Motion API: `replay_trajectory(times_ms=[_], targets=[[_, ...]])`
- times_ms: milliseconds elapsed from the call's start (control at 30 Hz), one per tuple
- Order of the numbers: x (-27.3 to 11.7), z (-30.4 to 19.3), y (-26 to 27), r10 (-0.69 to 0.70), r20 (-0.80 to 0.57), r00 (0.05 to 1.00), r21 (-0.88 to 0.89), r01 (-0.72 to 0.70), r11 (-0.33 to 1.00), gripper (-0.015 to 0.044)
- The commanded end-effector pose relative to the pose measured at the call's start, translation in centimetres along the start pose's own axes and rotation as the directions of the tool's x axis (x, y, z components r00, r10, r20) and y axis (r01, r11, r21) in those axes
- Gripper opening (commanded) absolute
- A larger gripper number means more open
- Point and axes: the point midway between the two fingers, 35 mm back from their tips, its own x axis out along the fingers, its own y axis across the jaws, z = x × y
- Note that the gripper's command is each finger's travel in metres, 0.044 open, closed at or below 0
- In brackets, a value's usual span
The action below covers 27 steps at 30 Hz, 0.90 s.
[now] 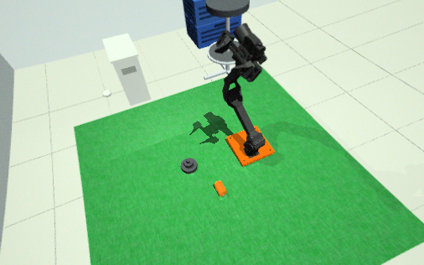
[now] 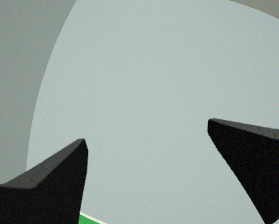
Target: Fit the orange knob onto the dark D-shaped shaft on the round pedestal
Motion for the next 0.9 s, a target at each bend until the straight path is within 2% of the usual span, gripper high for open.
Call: replay_trajectory(times_ms=[0, 133, 300, 400, 633, 867], targets=[[0.0, 0.1, 0.3, 0.001, 0.001, 1.000, 0.003, -0.001, 1.000, 0.0426], [0.9, 1.5, 7.0, 0.044, 0.008, 0.999, 0.063, -0.044, 0.997, 0.0440], [2.2, 1.1, 12.4, 0.093, -0.022, 0.995, 0.120, -0.089, 0.989, 0.0440], [2.9, 0.3, 14.8, 0.119, -0.033, 0.992, 0.045, -0.117, 0.992, 0.0440], [5.3, -4.0, 22.0, 0.201, -0.177, 0.964, 0.197, -0.165, 0.966, 0.0440], [7.3, -8.9, 26.1, 0.238, -0.319, 0.917, 0.346, -0.121, 0.930, 0.0440]])
